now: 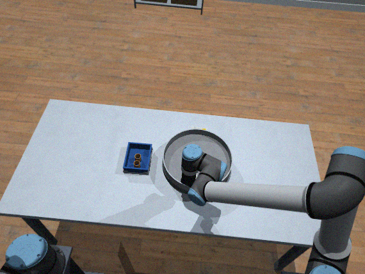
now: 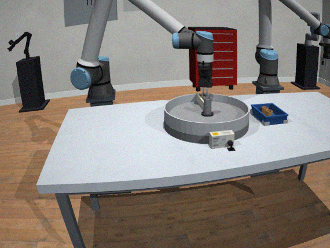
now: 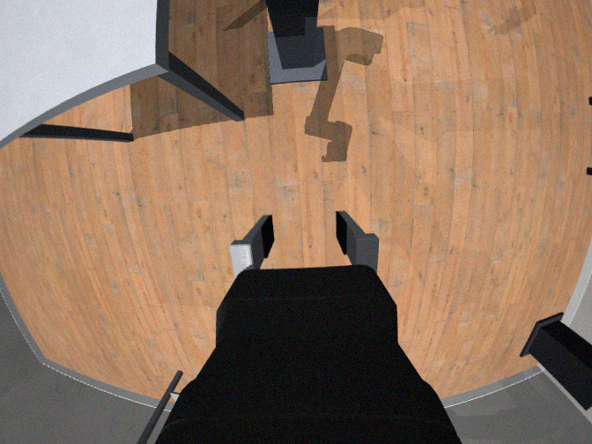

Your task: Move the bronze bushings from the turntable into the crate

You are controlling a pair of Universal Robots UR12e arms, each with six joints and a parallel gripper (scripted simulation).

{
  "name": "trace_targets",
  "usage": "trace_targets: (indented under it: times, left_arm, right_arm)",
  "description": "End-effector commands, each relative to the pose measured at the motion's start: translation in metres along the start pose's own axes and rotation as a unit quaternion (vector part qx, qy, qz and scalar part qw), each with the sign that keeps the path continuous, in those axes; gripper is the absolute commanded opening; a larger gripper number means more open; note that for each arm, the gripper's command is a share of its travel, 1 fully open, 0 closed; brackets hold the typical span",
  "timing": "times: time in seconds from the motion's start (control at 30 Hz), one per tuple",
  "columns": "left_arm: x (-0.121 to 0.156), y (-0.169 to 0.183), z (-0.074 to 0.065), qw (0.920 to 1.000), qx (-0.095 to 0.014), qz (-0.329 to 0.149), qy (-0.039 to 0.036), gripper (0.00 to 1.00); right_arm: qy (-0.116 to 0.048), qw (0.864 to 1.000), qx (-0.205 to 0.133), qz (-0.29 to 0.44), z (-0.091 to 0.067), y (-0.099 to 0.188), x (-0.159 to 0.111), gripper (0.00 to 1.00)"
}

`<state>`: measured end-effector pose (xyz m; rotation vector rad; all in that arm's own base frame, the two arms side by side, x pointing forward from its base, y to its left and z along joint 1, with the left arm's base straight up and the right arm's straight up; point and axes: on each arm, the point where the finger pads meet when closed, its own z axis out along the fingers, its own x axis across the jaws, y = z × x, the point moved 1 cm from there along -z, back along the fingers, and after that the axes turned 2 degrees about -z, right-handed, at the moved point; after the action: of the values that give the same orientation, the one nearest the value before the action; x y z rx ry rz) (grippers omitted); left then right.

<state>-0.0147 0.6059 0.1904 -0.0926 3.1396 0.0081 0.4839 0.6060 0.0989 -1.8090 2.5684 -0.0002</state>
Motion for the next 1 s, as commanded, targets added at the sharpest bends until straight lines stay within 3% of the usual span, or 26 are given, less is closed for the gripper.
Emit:
trace_targets:
  times: [0.0, 0.77, 0.8, 0.97]
  left_arm:
    - [0.0019, -0.0020, 0.0033, 1.0000, 0.003, -0.002, 0.0004, 1.00]
    - [0.0019, -0.0020, 0.0033, 1.0000, 0.003, -0.002, 0.0004, 1.00]
    - [0.0019, -0.0020, 0.0033, 1.0000, 0.003, -0.002, 0.0004, 1.00]
    - [0.0019, -0.0020, 0.0033, 1.0000, 0.003, -0.002, 0.0004, 1.00]
  right_arm:
    - [-0.001, 1.000, 0.000, -0.001, -0.0018, 0.0002, -0.0019, 0.36]
    - [-0.001, 1.000, 0.000, -0.001, -0.0018, 0.0002, -0.0019, 0.36]
    - [-0.001, 1.000, 0.000, -0.001, -0.0018, 0.0002, -0.0019, 0.00]
    - [0.000, 1.000, 0.000, -0.001, -0.0005, 0.0004, -0.0001, 0.00]
